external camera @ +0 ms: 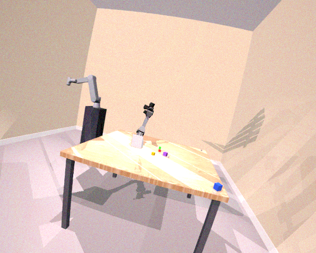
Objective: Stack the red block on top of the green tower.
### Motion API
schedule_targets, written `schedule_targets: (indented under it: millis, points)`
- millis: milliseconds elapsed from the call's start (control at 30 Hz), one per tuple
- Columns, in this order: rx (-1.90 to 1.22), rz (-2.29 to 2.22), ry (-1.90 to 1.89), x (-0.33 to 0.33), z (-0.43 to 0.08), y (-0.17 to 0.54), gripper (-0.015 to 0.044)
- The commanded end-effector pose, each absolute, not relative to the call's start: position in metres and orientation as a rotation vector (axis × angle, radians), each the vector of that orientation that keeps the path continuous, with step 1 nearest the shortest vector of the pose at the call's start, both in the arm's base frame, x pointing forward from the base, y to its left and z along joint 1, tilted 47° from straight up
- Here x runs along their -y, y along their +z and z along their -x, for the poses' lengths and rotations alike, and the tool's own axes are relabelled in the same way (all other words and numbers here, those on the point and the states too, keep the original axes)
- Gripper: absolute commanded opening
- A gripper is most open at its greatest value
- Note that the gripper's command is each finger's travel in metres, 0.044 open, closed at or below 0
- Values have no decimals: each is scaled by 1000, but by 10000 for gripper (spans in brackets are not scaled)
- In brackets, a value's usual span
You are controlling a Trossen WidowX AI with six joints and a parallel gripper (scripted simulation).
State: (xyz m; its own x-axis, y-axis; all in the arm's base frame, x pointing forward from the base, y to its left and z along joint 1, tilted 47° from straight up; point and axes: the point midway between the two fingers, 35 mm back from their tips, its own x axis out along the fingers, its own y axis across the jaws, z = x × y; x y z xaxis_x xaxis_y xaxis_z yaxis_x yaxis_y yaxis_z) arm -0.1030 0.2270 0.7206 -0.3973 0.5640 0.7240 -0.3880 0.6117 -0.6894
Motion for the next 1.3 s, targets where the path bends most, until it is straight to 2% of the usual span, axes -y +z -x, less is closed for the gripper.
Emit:
schedule_targets:
  millis: [0,367,733,1000,1267]
  points:
    - [1616,225,1127,-262,93,699,440]
    - [1289,379,1330,-338,33,635,440]
    - [804,471,1455,-392,-62,546,440]
    - [411,476,1445,-402,-146,472,440]
    - [9,379,1357,-380,-227,401,440]
